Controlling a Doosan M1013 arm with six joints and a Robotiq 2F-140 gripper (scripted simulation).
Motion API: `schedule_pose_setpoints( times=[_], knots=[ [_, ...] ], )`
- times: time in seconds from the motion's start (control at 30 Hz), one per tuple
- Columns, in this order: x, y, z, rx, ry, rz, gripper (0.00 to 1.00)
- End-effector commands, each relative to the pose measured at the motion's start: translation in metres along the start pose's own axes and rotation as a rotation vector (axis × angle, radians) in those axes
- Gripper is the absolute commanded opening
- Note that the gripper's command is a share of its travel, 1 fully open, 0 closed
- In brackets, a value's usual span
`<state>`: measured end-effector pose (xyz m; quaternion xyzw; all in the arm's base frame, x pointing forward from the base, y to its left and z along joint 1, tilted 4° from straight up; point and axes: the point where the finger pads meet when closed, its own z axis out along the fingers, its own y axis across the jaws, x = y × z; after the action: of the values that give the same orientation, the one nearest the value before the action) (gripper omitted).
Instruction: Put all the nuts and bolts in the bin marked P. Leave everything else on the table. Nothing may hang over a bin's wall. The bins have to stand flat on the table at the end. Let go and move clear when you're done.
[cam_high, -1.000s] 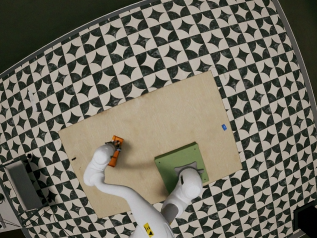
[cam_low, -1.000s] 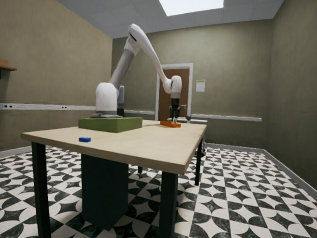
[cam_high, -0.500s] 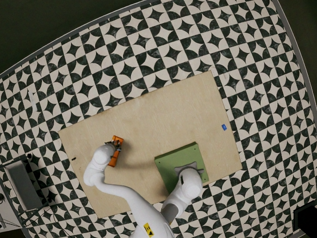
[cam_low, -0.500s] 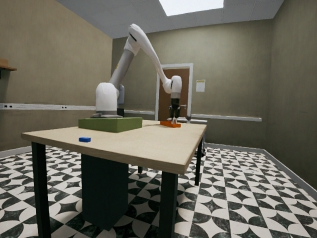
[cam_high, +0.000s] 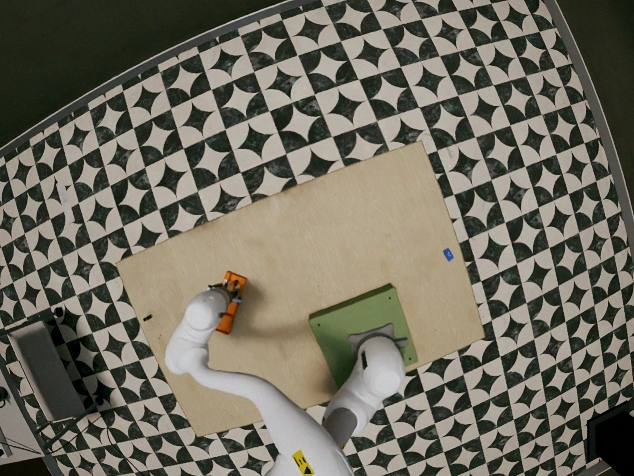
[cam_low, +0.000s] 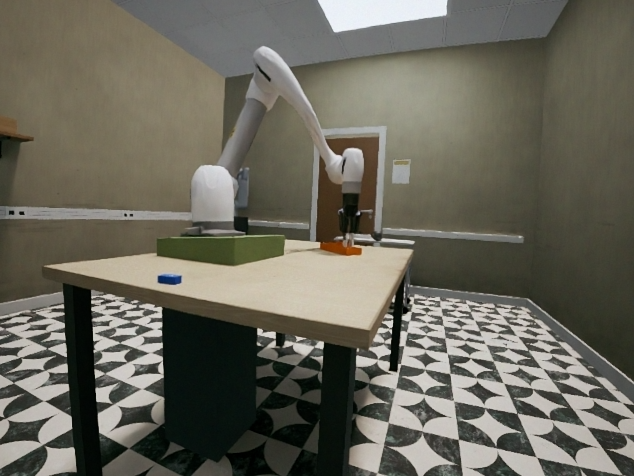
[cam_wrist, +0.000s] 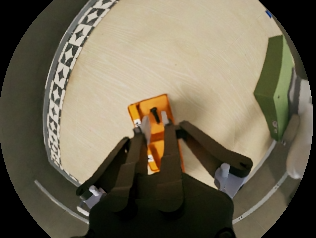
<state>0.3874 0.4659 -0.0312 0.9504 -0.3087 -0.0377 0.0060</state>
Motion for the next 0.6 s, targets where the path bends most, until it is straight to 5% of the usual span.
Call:
schedule_pose_setpoints(
  times=[0.0,0.57],
  knots=[
    [0.000,-0.001,-0.004,0.001,0.000,0.000,0.26],
    [0.000,0.000,-0.037,0.001,0.000,0.000,0.26]
  ],
)
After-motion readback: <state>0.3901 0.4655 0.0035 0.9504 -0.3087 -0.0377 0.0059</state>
